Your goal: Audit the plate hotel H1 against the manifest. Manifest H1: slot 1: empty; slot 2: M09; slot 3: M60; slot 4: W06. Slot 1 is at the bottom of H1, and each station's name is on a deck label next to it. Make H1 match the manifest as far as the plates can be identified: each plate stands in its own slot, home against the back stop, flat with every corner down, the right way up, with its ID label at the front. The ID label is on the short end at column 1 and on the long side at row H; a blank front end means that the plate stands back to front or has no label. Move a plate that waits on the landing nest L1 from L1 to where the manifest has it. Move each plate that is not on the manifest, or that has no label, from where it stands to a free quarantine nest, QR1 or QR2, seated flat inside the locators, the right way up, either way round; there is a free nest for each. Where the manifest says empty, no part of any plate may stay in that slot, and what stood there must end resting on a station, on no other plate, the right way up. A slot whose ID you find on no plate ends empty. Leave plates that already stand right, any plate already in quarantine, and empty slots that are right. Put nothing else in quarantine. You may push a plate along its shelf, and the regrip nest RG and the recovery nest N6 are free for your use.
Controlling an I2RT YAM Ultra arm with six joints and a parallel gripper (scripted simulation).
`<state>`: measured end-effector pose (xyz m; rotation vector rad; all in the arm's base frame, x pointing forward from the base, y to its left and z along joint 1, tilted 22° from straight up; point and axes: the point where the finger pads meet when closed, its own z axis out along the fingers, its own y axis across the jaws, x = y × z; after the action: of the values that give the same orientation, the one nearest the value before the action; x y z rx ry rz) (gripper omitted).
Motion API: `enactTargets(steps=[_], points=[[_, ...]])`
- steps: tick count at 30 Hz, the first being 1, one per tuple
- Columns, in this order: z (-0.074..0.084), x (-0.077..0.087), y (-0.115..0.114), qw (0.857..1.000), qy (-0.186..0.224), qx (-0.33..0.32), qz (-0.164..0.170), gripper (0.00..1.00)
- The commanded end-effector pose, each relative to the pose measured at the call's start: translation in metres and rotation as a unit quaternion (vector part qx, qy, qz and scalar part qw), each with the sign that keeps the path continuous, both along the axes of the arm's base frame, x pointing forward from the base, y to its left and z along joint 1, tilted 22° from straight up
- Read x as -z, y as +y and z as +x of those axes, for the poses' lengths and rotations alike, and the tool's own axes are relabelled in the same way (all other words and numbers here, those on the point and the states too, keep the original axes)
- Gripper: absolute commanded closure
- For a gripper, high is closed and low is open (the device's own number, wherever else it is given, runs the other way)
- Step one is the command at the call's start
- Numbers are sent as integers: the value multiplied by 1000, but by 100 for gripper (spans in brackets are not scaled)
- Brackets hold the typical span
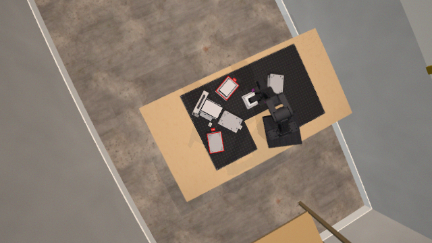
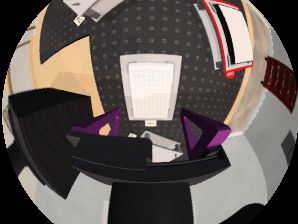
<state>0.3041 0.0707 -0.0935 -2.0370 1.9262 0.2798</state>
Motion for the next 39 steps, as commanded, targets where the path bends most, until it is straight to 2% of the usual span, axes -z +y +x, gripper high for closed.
enactTargets(steps=[1, 39], points=[[3, 0, 0, 1000, -5, 2, 1, 0], [6, 42, 17, 1000, -4, 2, 1, 0]])
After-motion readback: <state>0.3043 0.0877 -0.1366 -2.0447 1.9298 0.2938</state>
